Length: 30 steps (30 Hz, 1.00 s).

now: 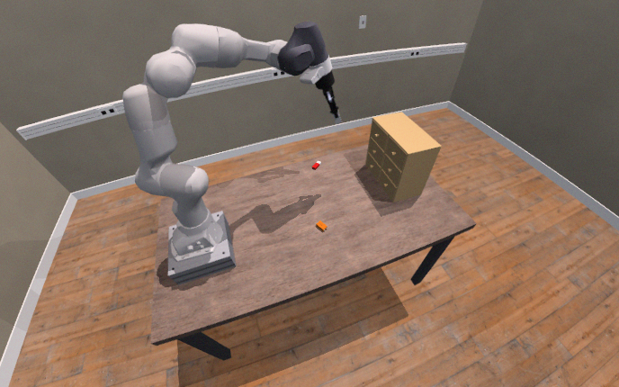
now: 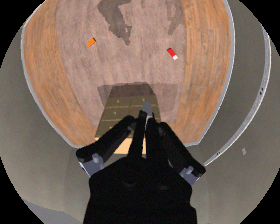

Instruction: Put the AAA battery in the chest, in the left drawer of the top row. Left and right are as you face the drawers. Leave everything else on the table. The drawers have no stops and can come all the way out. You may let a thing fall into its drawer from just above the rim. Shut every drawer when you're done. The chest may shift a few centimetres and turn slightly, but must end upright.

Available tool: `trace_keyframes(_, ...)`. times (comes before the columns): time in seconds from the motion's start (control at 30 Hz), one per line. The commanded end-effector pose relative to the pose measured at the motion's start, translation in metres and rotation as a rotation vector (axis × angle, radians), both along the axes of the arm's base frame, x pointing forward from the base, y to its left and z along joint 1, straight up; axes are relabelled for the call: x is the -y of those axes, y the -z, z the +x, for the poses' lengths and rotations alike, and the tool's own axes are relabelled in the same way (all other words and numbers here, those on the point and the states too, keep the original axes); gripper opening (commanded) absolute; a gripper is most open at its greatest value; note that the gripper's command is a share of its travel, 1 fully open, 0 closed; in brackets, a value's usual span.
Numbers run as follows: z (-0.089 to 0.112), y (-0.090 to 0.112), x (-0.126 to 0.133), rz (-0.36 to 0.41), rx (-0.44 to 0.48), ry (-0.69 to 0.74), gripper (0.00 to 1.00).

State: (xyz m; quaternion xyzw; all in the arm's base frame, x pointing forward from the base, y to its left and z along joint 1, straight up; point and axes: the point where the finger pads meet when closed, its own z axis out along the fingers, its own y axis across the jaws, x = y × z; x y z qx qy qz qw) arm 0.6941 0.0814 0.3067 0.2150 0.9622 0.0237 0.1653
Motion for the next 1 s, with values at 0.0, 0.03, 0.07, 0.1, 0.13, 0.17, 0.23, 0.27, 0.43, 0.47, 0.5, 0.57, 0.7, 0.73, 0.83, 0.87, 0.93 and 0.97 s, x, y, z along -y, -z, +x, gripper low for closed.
trace_keyframes(0.0, -0.0237, 0.0152, 0.0002, -0.016, -0.223, -0.167, 0.10)
trace_keyframes(0.03, -0.0241, 0.0148, 0.0001, -0.015, -0.240, -0.176, 0.10)
trace_keyframes(0.07, -0.0244, 0.0145, 0.0000, -0.015, -0.256, -0.185, 0.10)
trace_keyframes(0.1, -0.0246, 0.0143, 0.0000, -0.015, -0.273, -0.195, 0.10)
trace_keyframes(0.13, -0.0249, 0.0141, -0.0001, -0.016, -0.289, -0.206, 0.10)
trace_keyframes(0.17, -0.0250, 0.0140, -0.0001, -0.016, -0.306, -0.218, 0.10)
trace_keyframes(0.23, -0.0252, 0.0139, -0.0002, -0.017, -0.322, -0.230, 0.10)
trace_keyframes(0.27, -0.0252, 0.0139, -0.0002, -0.017, -0.322, -0.230, 0.10)
trace_keyframes(0.43, -0.0253, 0.0137, -0.0002, -0.017, -0.336, -0.240, 0.10)
trace_keyframes(0.47, -0.0253, 0.0137, -0.0002, -0.017, -0.336, -0.240, 0.10)
trace_keyframes(0.5, -0.0253, 0.0137, -0.0002, -0.017, -0.336, -0.240, 0.10)
trace_keyframes(0.57, -0.0253, 0.0137, -0.0002, -0.017, -0.336, -0.240, 0.10)
trace_keyframes(0.7, -0.0253, 0.0137, -0.0002, -0.017, -0.336, -0.240, 0.10)
trace_keyframes(0.73, -0.0253, 0.0137, -0.0002, -0.017, -0.336, -0.240, 0.10)
trace_keyframes(0.83, -0.0253, 0.0137, -0.0002, -0.017, -0.336, -0.240, 0.10)
trace_keyframes(0.87, -0.0253, 0.0137, -0.0002, -0.017, -0.336, -0.240, 0.10)
trace_keyframes(0.93, -0.0253, 0.0137, -0.0002, -0.017, -0.336, -0.240, 0.10)
trace_keyframes(0.97, -0.0253, 0.0137, -0.0002, -0.017, -0.336, -0.240, 0.10)
